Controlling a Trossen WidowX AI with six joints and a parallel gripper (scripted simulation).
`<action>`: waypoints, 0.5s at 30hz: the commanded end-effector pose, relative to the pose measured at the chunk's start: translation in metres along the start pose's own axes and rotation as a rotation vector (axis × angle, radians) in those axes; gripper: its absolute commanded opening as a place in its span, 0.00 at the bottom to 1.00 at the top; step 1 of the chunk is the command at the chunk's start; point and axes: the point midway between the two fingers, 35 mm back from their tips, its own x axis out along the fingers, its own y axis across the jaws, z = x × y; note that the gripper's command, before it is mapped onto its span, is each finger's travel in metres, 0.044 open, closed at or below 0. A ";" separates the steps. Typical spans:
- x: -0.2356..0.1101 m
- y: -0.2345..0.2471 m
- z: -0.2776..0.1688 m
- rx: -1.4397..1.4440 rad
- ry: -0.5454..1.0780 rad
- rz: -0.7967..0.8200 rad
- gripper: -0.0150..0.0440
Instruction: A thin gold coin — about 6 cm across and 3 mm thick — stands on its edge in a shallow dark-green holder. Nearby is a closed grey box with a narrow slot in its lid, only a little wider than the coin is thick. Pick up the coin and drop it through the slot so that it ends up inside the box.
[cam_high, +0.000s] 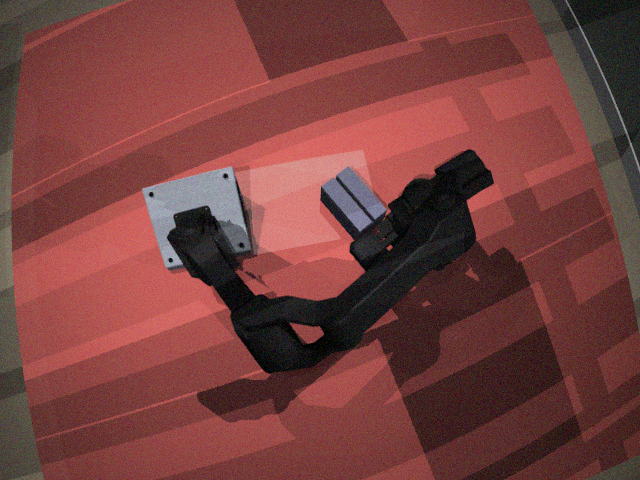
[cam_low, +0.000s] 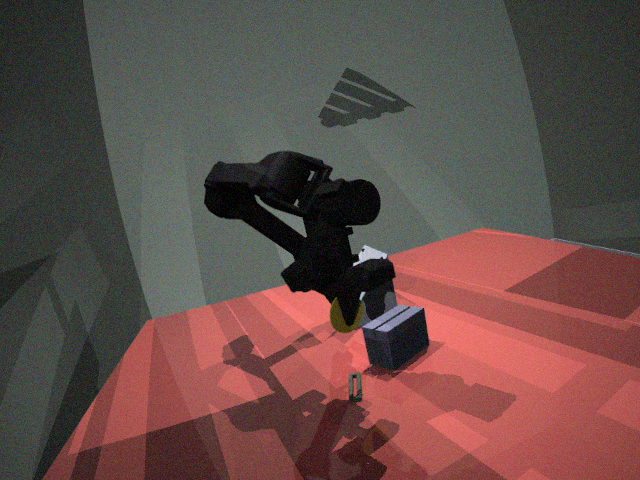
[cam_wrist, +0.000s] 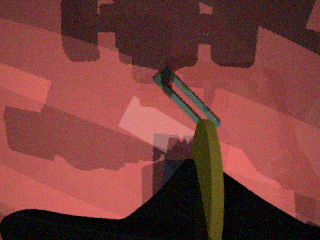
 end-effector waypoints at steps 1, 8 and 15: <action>0.002 0.001 -0.015 -0.004 0.008 -0.006 0.25; 0.002 0.001 -0.033 -0.005 0.011 -0.005 0.25; 0.002 0.001 -0.051 -0.006 0.012 -0.005 0.25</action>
